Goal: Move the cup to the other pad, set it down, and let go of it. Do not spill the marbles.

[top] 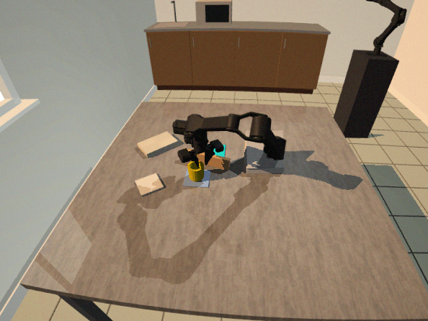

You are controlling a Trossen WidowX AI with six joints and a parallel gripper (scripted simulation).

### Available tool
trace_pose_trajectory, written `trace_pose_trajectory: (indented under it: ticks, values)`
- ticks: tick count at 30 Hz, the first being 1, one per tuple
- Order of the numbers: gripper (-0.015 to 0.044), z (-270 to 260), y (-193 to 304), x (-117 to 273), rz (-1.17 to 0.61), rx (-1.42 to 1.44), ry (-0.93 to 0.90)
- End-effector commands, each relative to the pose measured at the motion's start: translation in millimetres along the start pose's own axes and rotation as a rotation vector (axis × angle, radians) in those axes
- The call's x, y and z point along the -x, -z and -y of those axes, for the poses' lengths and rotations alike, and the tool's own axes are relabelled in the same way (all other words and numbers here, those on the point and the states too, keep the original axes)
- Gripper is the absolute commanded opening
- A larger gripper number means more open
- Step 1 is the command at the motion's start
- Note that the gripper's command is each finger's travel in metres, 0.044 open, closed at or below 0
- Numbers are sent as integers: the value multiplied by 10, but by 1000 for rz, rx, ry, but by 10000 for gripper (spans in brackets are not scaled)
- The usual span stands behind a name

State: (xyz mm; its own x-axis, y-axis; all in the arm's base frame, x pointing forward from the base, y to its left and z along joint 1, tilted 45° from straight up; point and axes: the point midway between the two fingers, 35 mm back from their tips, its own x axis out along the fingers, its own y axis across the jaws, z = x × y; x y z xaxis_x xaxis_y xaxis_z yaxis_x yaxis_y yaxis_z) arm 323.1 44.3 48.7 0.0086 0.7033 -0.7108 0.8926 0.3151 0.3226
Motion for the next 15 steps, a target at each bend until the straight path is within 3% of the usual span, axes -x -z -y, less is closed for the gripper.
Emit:
trace_pose_trajectory:
  ticks: [1, 15]
  values:
    - [167, 2, 10, -74, -4, -4, 0]
    - [167, 13, 25, -240, -6, -4, -1]
